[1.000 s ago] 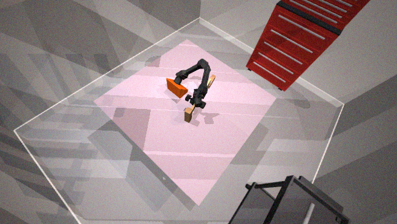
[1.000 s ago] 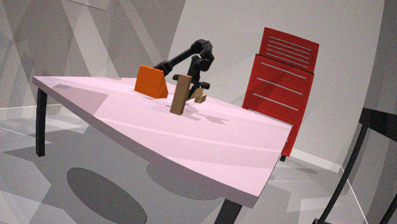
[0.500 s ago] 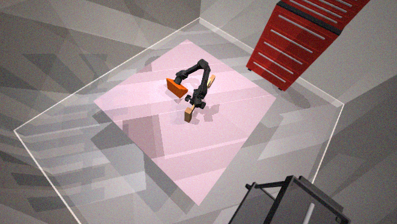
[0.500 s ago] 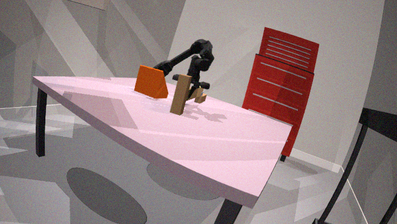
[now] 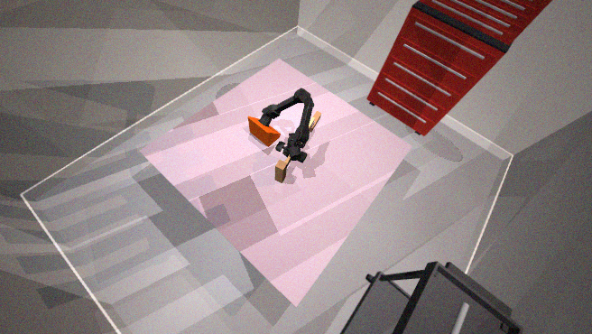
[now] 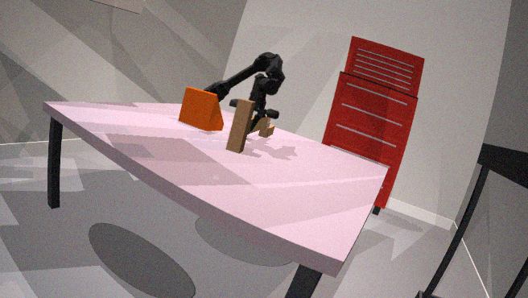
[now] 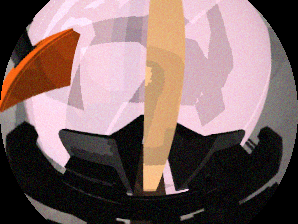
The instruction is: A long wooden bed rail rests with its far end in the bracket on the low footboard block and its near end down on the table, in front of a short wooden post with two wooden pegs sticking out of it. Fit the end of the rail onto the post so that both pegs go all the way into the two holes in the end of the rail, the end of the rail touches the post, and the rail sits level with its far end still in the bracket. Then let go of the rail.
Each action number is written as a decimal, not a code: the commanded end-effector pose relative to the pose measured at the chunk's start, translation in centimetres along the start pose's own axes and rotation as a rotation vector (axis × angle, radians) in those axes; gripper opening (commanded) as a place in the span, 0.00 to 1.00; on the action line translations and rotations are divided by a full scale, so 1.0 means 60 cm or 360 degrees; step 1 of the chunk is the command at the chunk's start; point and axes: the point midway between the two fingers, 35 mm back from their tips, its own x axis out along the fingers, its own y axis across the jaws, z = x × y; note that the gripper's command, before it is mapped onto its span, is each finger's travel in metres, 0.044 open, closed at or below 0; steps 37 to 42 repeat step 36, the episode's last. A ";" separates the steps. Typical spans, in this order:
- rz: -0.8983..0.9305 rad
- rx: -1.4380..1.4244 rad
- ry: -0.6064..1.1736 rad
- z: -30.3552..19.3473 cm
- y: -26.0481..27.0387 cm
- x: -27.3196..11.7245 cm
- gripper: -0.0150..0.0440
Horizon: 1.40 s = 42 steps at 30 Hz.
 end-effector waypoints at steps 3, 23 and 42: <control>-0.0001 0.0000 0.0001 0.000 0.000 0.000 0.61; -0.0015 -0.0001 0.0015 0.048 0.001 -0.047 1.00; -0.0016 -0.0001 0.0016 0.050 0.002 -0.050 1.00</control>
